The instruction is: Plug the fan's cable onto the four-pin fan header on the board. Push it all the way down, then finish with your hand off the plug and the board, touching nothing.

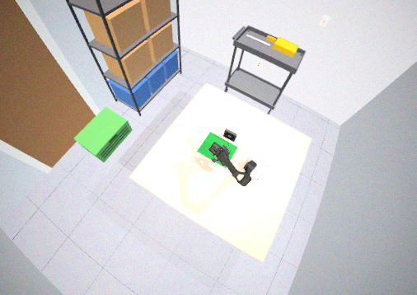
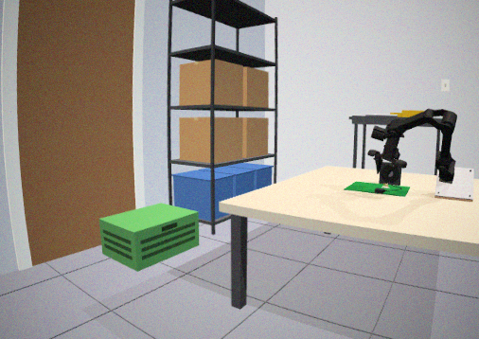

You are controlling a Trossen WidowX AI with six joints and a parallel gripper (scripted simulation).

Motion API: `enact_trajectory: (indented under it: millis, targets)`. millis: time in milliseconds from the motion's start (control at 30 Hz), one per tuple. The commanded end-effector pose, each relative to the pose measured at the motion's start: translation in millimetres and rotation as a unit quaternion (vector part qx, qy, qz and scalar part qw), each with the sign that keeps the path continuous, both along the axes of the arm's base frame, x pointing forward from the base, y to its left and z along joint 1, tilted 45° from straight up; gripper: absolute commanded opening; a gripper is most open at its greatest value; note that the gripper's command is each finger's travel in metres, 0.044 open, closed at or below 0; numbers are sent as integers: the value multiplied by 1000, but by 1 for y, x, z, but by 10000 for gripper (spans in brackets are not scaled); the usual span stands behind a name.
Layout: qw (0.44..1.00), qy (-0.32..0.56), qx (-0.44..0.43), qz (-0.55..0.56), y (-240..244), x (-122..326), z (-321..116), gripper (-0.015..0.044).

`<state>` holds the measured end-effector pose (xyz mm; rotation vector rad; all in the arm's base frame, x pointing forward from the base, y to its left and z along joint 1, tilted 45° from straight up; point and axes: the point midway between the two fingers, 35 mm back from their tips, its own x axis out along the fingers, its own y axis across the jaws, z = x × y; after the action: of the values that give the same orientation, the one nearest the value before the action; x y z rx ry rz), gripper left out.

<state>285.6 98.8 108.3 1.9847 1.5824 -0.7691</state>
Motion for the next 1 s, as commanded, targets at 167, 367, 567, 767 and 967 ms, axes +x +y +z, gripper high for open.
enact_trajectory:
  millis: [167, 367, 567, 767, 967]
  targets:
    - [831, -389, -96, 385, 10, -2, -10, 210]
    - [719, -487, -119, 481, 12, -2, -13, 210]
    - [585, -569, -138, 562, 15, -2, -15, 210]
    - [432, -633, -153, 624, 17, -3, -18, 210]
    - [267, -677, -163, 666, 20, -3, -20, 210]
